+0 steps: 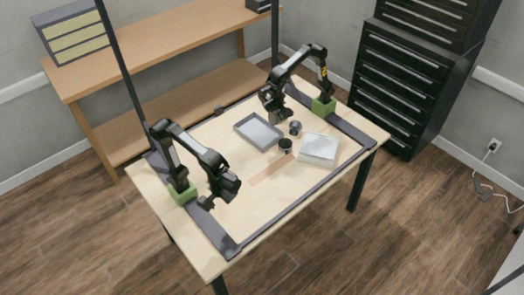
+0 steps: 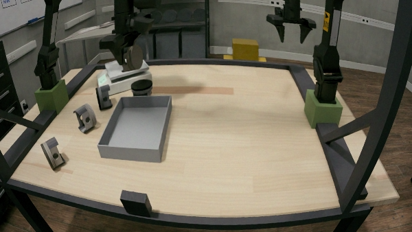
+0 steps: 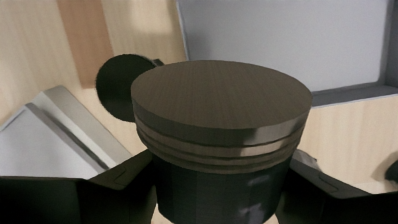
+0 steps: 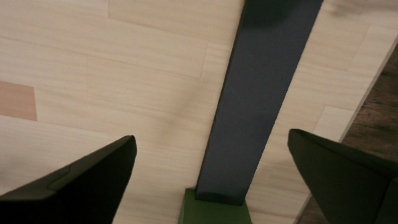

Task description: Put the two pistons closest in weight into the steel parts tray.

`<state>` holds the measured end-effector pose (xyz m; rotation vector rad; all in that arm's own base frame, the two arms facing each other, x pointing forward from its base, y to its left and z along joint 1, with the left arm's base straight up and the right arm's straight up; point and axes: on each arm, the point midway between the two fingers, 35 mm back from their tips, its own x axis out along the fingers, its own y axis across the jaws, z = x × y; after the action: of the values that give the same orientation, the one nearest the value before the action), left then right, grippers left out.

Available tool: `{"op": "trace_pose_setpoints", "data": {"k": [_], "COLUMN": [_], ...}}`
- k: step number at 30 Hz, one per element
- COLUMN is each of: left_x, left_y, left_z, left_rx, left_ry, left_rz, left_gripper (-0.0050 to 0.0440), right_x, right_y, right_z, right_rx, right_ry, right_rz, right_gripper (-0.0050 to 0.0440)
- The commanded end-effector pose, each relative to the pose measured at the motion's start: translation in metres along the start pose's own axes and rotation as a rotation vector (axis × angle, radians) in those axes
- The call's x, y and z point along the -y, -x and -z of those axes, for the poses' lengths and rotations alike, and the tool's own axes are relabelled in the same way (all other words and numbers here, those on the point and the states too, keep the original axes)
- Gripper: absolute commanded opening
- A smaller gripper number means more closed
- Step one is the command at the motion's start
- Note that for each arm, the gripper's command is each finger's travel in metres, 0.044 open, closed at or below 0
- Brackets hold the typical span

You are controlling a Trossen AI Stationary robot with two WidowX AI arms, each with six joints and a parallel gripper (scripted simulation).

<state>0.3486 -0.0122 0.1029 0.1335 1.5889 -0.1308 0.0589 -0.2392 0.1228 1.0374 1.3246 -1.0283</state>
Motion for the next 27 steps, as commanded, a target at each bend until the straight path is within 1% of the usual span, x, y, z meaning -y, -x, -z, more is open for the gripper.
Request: {"op": "trace_pose_setpoints", "data": {"k": [1,10,15,27], "left_x": [0.009,0.043,0.044,0.044], "left_y": [0.015,0.016,0.015,0.018], "left_z": [-0.019,-0.050,-0.050,-0.050], "left_rx": [0.048,0.049,0.045,0.014], "left_ry": [0.011,0.011,-0.024,-0.334], "left_rz": [-0.010,-0.007,-0.015,-0.084], "left_gripper": [0.0158,0.0158,0.0158,0.0158], "right_x": [-0.001,-0.001,-0.001,-0.001], "right_y": [0.009,0.009,0.009,0.009], "right_z": [-0.005,-0.005,-0.005,-0.005], "right_rx": [0.033,0.033,0.033,0.033], "right_ry": [0.006,0.006,0.006,0.006], "right_rz": [-0.003,-0.003,-0.003,-0.003], "right_gripper": [0.0400,0.0400,0.0400,0.0400]}}
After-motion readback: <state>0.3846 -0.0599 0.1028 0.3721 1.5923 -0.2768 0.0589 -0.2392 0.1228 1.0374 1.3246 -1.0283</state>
